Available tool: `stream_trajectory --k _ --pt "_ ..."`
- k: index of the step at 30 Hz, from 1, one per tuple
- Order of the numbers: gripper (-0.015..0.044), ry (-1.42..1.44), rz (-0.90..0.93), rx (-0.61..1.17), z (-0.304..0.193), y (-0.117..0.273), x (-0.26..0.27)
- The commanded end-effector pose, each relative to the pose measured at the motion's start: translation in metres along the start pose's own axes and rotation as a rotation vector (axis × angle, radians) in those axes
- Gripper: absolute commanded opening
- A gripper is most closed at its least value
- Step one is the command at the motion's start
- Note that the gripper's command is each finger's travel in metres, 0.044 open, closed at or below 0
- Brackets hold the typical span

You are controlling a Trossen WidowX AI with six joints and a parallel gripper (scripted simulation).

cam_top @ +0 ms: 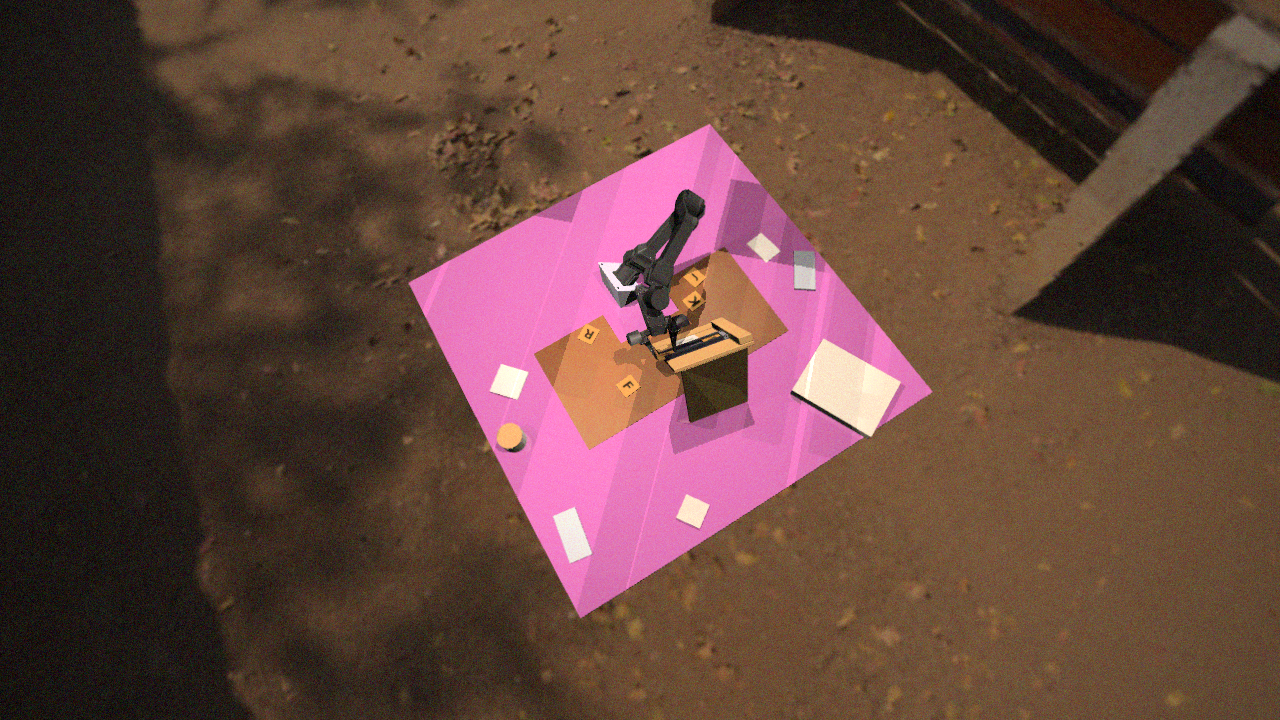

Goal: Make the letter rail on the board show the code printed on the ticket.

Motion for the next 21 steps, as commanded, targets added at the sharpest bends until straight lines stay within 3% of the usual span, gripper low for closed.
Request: stream_trajectory --k 1,21 --pt "0.0 0.0 -0.003 -0.002 0.0007 0.0006 0.0024" --pt "0.0 -0.001 -0.003 -0.002 0.0016 0.0002 0.0102"
Point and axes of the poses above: the point midway between the two fingers, 35 mm back from their tips, its own y axis back along the fingers, its own x axis across the jaws, z = x × y, the point moved 4 cm from there along y, back along the fingers, and after that the axes turned 8 degrees about y, right-handed, at the moved point
